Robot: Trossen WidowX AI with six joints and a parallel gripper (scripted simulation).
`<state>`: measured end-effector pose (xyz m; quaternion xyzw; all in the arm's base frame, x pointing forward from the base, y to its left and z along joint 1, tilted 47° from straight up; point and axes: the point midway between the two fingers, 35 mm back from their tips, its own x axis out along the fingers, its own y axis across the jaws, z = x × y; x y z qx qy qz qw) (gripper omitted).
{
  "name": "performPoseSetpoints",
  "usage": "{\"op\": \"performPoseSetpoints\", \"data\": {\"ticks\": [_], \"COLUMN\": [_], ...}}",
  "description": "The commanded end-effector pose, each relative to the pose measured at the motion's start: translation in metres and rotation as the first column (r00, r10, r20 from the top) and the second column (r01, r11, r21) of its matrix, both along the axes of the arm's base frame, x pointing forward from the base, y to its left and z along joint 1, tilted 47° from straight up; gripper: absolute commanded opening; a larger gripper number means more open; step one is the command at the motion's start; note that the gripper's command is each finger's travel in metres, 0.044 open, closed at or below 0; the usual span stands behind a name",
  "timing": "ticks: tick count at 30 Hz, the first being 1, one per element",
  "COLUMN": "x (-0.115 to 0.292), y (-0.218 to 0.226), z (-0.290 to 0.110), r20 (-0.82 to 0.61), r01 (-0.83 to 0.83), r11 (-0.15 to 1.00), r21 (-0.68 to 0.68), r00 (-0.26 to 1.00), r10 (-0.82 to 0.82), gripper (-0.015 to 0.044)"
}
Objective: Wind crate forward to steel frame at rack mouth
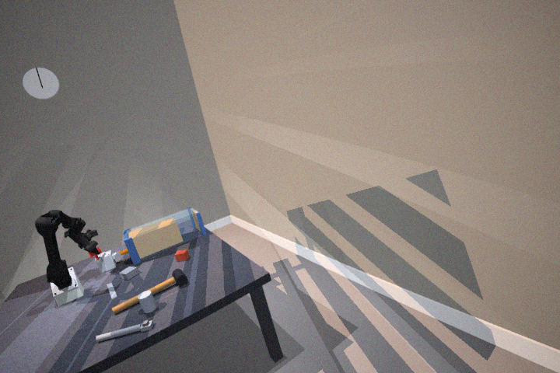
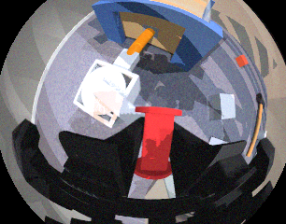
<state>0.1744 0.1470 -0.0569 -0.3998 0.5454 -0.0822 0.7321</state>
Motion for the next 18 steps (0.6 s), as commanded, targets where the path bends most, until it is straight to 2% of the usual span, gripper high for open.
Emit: {"op": "performPoseSetpoints", "data": {"ticks": [1, 18], "x": [0.013, 0.041], "y": [-0.002, -0.002], "z": [0.001, 0.001], "r20": [0.022, 0.024], "r01": [0.008, 0.008], "r11": [1.0, 1.0], "r21": [0.002, 0.002], "r00": [1.0, 1.0], "r10": [-0.008, -0.008], "gripper": [0.0, 0.0]}}
